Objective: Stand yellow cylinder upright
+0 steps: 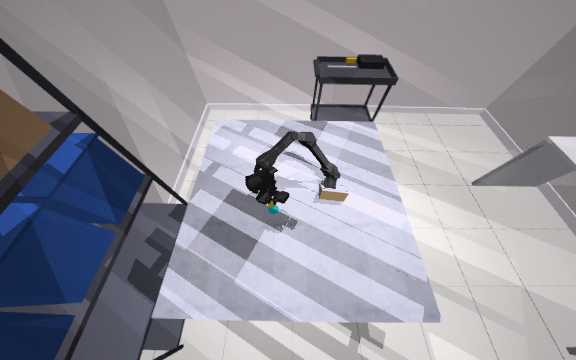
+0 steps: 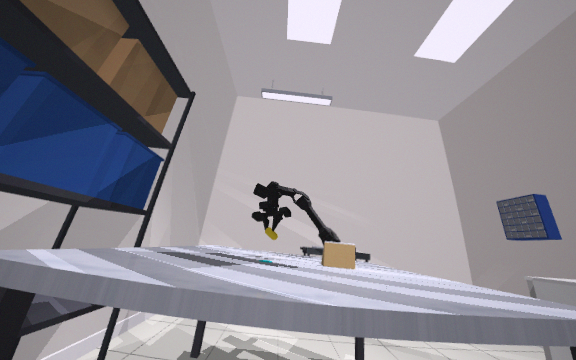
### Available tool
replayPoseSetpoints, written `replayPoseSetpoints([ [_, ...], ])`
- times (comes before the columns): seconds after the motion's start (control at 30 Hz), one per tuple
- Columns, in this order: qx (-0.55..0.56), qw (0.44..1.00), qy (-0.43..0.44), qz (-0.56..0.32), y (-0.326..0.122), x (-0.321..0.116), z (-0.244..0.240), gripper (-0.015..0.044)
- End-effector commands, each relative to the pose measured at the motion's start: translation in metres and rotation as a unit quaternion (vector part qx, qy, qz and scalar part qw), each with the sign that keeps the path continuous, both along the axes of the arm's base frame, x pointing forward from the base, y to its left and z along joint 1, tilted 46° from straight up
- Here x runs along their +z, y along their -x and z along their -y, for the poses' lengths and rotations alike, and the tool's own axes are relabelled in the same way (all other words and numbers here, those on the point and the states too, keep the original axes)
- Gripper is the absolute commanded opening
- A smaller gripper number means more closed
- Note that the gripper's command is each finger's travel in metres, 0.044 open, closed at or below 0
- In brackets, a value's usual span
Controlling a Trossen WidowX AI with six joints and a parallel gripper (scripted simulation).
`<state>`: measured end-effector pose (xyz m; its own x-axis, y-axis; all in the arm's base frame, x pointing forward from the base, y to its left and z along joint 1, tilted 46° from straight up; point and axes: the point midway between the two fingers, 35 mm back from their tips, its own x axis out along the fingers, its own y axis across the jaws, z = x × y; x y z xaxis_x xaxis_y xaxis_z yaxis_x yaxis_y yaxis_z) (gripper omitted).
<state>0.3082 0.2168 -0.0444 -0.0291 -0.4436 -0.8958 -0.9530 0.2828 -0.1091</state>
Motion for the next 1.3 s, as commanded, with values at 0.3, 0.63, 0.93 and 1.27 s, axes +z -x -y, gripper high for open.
replayPoseSetpoints([
  [0.3,-0.008,0.999,-0.049,-0.005,0.0002,-0.005,0.0024,0.0105],
  [0.63,-0.012,0.996,-0.086,-0.005,-0.0003,-0.0073,0.0029,0.0105],
  [0.93,-0.014,0.993,-0.12,-0.004,-0.0009,-0.0086,0.0032,0.0105],
  [1.27,-0.014,0.987,-0.158,-0.001,-0.0015,-0.0094,0.0035,0.0105],
])
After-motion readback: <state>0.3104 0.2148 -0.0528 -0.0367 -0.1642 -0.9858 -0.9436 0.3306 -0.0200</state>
